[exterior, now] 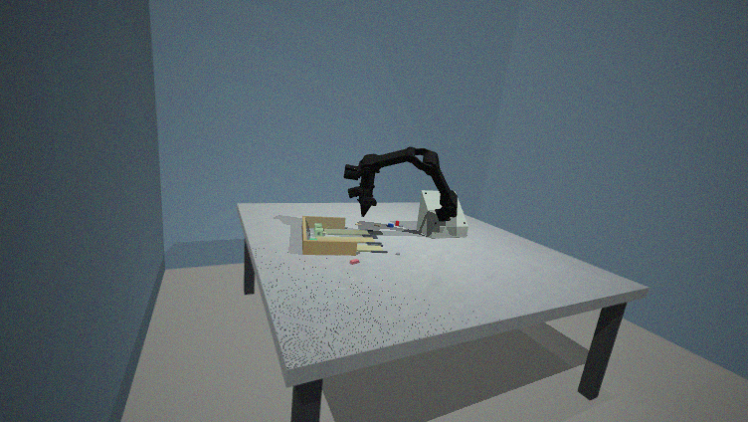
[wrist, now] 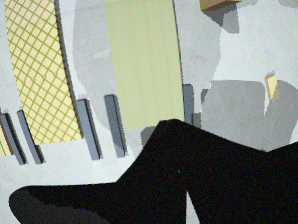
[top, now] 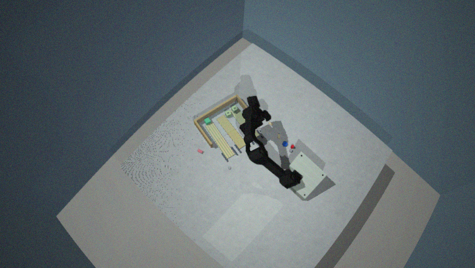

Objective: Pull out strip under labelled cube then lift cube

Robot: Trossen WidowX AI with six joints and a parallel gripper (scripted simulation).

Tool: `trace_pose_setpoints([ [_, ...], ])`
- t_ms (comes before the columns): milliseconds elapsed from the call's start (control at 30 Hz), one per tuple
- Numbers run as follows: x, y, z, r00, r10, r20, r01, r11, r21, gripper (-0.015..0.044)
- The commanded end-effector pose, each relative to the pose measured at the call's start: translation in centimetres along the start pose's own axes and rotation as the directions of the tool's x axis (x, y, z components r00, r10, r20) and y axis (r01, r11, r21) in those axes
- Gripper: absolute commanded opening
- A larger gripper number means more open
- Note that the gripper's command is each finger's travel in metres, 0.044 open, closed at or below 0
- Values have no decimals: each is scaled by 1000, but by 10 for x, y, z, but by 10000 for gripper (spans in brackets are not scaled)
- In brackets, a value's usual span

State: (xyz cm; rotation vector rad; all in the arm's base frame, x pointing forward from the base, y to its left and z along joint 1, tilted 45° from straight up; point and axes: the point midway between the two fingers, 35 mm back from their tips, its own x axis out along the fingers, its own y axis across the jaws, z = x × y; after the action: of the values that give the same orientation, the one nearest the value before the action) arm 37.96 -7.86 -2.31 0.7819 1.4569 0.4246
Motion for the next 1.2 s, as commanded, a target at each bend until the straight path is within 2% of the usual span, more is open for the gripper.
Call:
trace_pose_setpoints([
  [0,3,-2,-1,999,-2,-36,2,1000,-5,0],
  [1167,58,1,-3,999,0,-36,0,1000,-5,0],
])
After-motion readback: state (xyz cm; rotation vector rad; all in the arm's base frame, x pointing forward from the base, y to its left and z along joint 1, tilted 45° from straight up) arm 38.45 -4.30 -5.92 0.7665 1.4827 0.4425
